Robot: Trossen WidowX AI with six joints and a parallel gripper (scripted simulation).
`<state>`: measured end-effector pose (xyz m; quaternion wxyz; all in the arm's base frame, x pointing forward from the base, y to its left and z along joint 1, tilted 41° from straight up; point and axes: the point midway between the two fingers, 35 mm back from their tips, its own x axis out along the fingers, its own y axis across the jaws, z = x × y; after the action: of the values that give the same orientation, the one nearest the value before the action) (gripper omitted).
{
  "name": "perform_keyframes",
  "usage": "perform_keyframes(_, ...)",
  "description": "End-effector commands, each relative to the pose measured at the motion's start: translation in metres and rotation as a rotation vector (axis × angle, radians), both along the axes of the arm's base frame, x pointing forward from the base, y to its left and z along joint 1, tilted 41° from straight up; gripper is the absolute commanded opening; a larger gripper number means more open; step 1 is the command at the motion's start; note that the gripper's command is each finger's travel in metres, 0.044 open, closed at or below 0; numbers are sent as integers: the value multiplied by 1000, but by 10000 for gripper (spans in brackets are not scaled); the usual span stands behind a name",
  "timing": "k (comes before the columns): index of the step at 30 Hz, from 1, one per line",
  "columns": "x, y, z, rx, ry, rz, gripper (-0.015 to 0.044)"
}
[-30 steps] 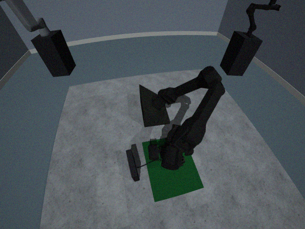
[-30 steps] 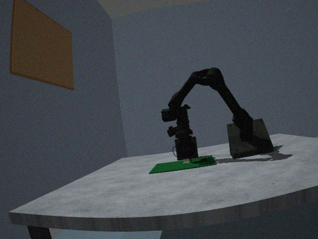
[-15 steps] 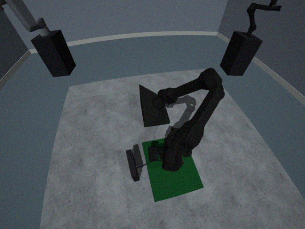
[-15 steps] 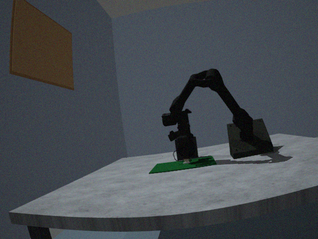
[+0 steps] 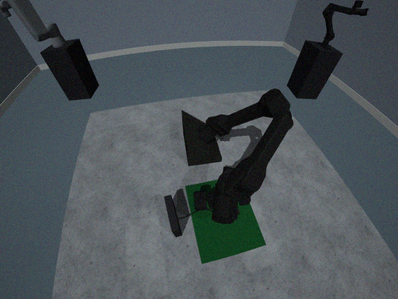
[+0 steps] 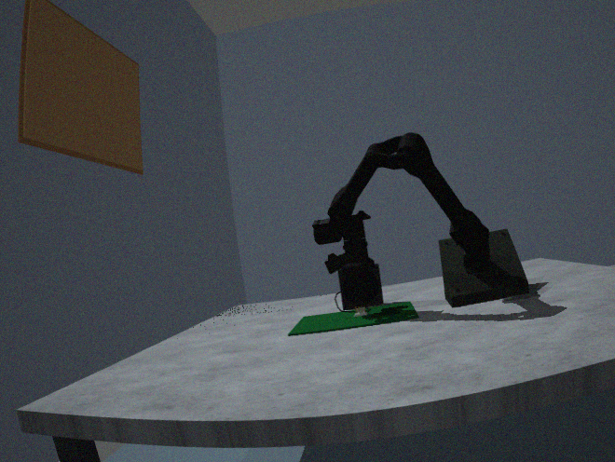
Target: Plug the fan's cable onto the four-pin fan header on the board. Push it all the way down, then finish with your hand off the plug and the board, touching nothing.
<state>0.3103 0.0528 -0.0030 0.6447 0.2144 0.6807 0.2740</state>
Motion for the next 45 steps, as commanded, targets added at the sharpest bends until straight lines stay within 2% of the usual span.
perform_keyframes(1,2,1,1,3,-1,-3,0)
perform_keyframes(45,-1,5,-5,3,1,-5,0)
